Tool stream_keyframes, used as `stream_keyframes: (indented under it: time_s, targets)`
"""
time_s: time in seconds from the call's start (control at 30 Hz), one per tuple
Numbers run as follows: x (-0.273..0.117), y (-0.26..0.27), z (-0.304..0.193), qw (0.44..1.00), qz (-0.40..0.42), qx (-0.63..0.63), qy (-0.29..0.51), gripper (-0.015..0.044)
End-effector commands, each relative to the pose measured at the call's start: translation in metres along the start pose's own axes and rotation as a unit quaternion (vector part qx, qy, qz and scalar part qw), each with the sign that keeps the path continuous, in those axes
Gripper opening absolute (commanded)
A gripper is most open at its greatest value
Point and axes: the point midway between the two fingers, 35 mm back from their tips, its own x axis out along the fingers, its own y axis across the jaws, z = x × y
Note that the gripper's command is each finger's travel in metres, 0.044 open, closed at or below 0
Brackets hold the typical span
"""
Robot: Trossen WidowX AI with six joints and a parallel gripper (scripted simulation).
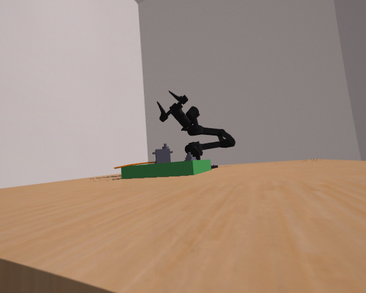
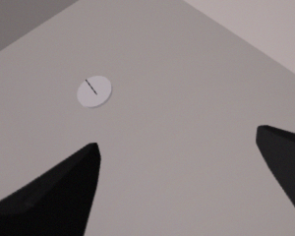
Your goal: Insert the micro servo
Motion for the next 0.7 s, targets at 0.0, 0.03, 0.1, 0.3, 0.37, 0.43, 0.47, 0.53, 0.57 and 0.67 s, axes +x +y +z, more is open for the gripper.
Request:
stream_keyframes:
  time_s: [0.0,0.03,0.1,0.3,0.37,0.43,0.47,0.53,0.57,0.67]
  targets:
    - [0.0,0.0,0.0,1.0,-0.001,-0.002,0.001,0.0426]
    - [0.001,-0.001,-0.001,1.0,-0.003,-0.005,0.003,0.044]
    - [0.004,-0.003,-0.002,1.0,-0.01,-0.016,0.01,0.044]
    - [0.015,-0.013,-0.011,0.996,-0.043,-0.07,0.046,0.044]
    - [0.019,-0.016,-0.015,0.993,-0.053,-0.09,0.06,0.044]
    - [0.023,-0.02,-0.019,0.989,-0.061,-0.107,0.076,0.044]
    - [0.025,-0.021,-0.021,0.987,-0.065,-0.117,0.084,0.044]
    - [0.028,-0.024,-0.025,0.983,-0.073,-0.136,0.099,0.044]
    - [0.03,-0.026,-0.027,0.981,-0.076,-0.144,0.108,0.044]
    - [0.035,-0.03,-0.034,0.973,-0.084,-0.17,0.132,0.044]
